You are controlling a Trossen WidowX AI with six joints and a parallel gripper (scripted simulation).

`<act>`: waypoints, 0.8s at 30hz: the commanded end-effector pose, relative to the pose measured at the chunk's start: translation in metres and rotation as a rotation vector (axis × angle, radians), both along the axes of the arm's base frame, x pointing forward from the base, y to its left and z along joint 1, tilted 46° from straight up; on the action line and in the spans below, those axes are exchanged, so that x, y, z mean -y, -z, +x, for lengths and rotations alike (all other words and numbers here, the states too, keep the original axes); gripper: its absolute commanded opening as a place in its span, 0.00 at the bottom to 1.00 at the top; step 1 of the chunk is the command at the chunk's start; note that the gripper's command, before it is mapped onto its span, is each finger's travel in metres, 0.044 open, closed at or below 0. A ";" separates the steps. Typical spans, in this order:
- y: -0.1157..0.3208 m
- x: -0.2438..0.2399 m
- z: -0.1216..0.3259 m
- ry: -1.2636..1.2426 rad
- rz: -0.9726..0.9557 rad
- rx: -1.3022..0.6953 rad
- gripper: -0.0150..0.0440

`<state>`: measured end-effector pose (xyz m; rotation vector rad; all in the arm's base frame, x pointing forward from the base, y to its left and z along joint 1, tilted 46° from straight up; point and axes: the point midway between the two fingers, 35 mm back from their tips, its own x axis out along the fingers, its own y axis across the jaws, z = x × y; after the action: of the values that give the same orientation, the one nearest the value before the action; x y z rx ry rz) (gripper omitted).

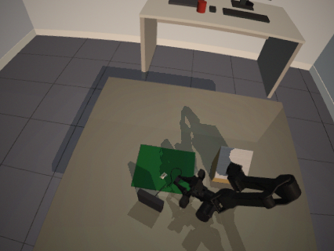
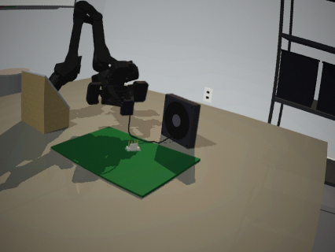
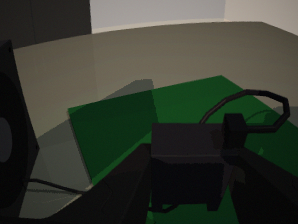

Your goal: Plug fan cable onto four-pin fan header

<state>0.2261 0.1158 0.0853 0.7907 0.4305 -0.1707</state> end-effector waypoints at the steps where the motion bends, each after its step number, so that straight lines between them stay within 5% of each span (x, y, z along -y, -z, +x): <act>1: 0.003 -0.001 0.000 0.007 0.000 0.001 0.25; 24: 0.019 -0.016 -0.003 0.008 0.000 0.000 0.25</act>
<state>0.2229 0.1310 0.0680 0.7891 0.4326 -0.1737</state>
